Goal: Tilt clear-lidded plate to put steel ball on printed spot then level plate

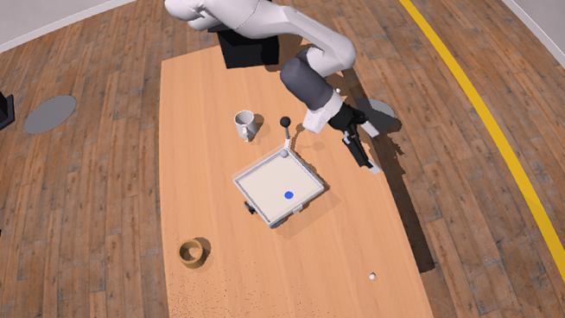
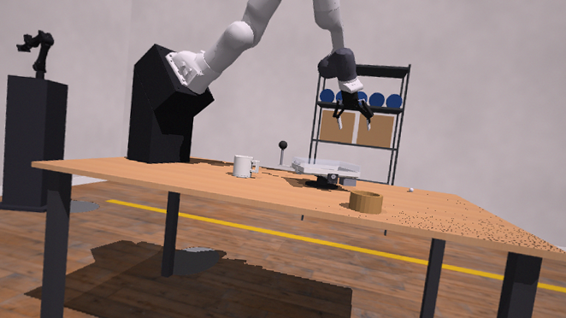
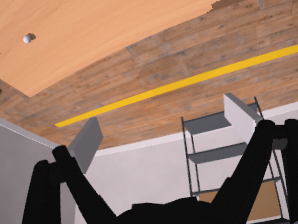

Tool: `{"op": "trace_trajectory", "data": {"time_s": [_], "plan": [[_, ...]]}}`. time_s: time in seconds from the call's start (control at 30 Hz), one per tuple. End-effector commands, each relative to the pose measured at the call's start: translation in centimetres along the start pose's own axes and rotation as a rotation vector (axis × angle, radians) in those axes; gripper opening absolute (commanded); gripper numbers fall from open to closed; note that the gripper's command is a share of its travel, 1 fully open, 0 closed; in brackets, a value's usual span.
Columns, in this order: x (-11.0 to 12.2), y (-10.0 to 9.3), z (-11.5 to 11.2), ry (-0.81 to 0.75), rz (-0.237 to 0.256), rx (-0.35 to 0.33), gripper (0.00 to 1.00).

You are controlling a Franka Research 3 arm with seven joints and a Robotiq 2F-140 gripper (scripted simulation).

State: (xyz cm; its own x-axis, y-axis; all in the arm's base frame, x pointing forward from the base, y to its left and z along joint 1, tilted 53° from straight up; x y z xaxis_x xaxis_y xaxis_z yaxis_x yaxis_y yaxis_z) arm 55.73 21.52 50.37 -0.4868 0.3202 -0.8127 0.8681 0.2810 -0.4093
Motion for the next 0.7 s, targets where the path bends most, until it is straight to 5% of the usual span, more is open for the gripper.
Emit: {"op": "trace_trajectory", "data": {"time_s": [0.0, 0.17, 0.2, 0.67], "plan": [[-0.1, -0.1, 0.1, 0.013, 0.005, 0.003, 1.00], [-0.1, -0.1, 0.1, 0.013, 0.005, 0.003, 1.00], [2.5, -0.8, 2.0, 0.028, -0.001, 0.053, 1.00], [2.5, -0.8, 2.0, 0.028, -0.001, 0.053, 1.00]]}}
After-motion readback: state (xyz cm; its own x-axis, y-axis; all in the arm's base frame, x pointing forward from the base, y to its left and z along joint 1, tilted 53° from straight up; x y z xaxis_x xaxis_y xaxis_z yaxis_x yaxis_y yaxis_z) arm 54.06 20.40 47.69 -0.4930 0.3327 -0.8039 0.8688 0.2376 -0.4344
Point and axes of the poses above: the point where the finger pads meet when closed, its own y axis out along the fingers, its own x axis across the jaws, z = x × y, the point moved 9 cm from there along -y, back along the fingers, and after that the axes turned 3 degrees about y, right-handed, at the moved point
